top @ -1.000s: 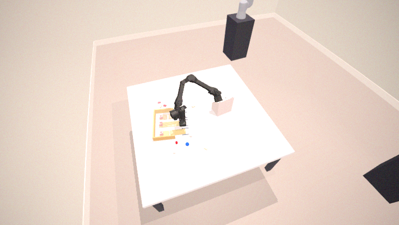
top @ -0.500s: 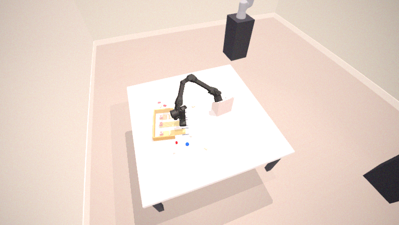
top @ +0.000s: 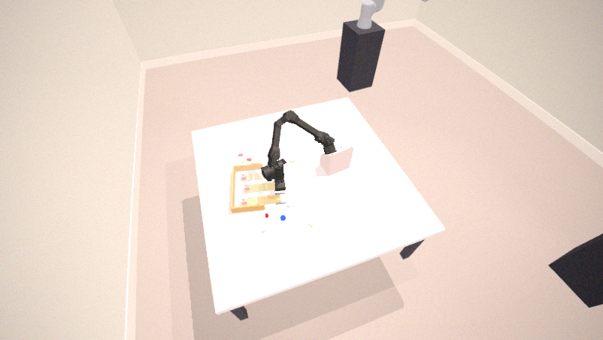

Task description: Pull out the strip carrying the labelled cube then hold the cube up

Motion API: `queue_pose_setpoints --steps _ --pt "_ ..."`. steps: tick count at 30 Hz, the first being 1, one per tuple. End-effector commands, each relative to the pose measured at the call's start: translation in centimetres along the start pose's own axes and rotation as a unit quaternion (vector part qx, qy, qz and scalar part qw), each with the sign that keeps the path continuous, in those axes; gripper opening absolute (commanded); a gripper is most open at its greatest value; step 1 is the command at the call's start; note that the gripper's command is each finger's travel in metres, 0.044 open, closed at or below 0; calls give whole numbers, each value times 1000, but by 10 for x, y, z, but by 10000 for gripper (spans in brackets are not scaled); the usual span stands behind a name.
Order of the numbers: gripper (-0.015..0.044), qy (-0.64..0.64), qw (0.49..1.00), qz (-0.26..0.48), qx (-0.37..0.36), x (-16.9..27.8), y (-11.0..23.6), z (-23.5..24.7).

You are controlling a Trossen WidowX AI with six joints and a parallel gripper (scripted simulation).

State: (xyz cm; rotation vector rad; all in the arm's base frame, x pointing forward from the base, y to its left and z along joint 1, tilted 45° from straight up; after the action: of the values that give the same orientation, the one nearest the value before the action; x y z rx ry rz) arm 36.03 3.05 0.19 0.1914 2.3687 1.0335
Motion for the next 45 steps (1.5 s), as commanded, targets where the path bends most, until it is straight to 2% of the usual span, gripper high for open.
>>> queue_pose_setpoints --steps 1,45 --pt "0 3 1000 7 5 10 -4 -3" --pt "0 4 1000 8 5 76 -4 -21"
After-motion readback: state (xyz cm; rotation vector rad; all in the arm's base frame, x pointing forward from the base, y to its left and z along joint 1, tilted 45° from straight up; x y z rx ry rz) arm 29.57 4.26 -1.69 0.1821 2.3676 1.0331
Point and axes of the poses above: the point midway between the two fingers, 35 mm back from their tips, its own y axis back along the fingers, its own z axis across the jaws, x = y × z, the point moved 9 cm from there along y, back along the fingers, and after that the axes turned 15 degrees about -y, right-handed, at the moved point
